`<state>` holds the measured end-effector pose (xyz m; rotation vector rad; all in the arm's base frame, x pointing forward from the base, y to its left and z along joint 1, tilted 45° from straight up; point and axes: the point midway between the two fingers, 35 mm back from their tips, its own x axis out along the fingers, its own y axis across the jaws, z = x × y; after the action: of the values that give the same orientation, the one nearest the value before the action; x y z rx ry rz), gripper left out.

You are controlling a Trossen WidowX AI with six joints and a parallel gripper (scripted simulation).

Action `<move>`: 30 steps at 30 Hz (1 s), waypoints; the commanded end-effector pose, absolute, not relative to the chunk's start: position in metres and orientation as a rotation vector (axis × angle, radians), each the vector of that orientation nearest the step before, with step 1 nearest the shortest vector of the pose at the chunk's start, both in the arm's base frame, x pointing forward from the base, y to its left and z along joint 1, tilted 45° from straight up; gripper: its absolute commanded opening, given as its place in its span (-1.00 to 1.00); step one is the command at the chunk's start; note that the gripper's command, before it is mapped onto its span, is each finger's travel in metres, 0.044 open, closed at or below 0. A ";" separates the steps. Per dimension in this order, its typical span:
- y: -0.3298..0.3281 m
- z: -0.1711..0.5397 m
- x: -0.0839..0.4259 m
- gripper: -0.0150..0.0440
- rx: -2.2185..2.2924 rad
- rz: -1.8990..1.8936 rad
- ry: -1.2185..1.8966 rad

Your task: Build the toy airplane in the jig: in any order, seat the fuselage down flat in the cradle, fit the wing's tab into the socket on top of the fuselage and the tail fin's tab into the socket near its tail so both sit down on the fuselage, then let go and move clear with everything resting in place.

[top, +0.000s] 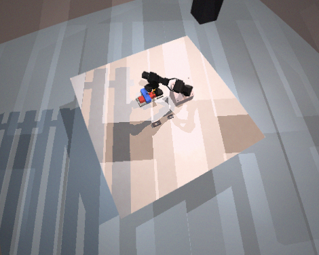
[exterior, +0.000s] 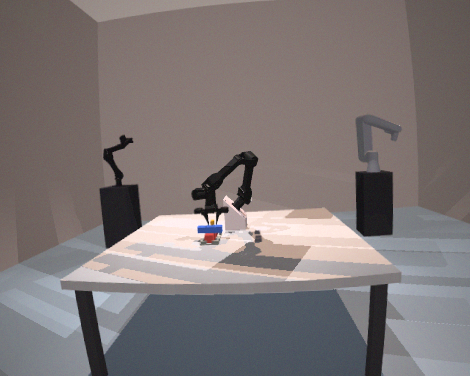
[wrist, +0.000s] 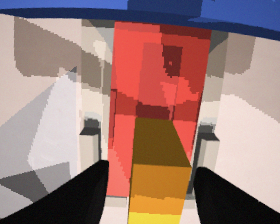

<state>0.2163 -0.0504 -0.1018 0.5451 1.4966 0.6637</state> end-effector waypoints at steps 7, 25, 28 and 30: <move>-0.060 -0.094 0.219 0.39 0.543 0.661 1.497; -0.118 -0.037 0.223 0.39 0.546 0.655 1.502; -0.117 -0.036 0.222 0.39 0.547 0.655 1.502; -0.117 -0.036 0.222 0.39 0.547 0.655 1.502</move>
<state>0.2222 -0.1161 -0.0365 0.5545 1.5012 0.6527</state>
